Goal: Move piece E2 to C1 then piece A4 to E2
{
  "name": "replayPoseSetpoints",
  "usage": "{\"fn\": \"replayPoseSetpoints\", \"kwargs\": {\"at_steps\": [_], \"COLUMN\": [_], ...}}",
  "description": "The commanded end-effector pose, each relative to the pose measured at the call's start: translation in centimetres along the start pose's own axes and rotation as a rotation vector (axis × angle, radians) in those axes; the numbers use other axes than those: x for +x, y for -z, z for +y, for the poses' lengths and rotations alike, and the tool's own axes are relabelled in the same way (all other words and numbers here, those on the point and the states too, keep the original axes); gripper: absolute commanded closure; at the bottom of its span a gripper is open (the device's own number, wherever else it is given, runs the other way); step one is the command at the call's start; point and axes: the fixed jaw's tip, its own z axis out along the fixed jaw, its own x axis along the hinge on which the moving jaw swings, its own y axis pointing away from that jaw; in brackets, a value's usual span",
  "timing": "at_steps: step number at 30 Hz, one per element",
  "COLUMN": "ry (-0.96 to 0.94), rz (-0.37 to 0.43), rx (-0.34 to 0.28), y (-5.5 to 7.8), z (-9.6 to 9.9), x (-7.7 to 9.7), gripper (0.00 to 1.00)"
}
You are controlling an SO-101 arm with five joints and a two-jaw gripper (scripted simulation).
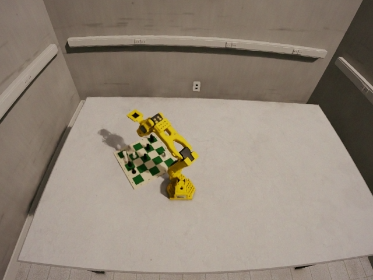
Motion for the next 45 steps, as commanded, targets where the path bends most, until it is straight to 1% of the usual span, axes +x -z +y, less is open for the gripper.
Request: {"fn": "replayPoseSetpoints", "kwargs": {"at_steps": [1,2,4,10,13,16,19,33,45], "ry": [-0.024,-0.031,-0.031,-0.062,-0.073,-0.079,-0.083,-0.083,-0.091], "rz": [0.146,0.165,0.165,0.257,0.287,0.305,0.314,0.317,0.317], "rx": [0.012,0.014,0.014,0.026,0.029,0.031,0.031,0.032,0.035], "y": [-2.3,-2.9,-2.9,-5.9,-7.0,-7.6,-8.0,-8.0,-8.6], "z": [-0.8,-1.0,-1.0,-1.9,-2.2,-2.4,-2.5,-2.6,-2.8], "x": [-1.5,-1.7,-1.7,-2.0,-2.0,-1.9,-1.8,-1.8,-1.2], "gripper": [0.9,0.91,0.91,0.97,0.98,0.99,1.0,1.0,1.0]}}
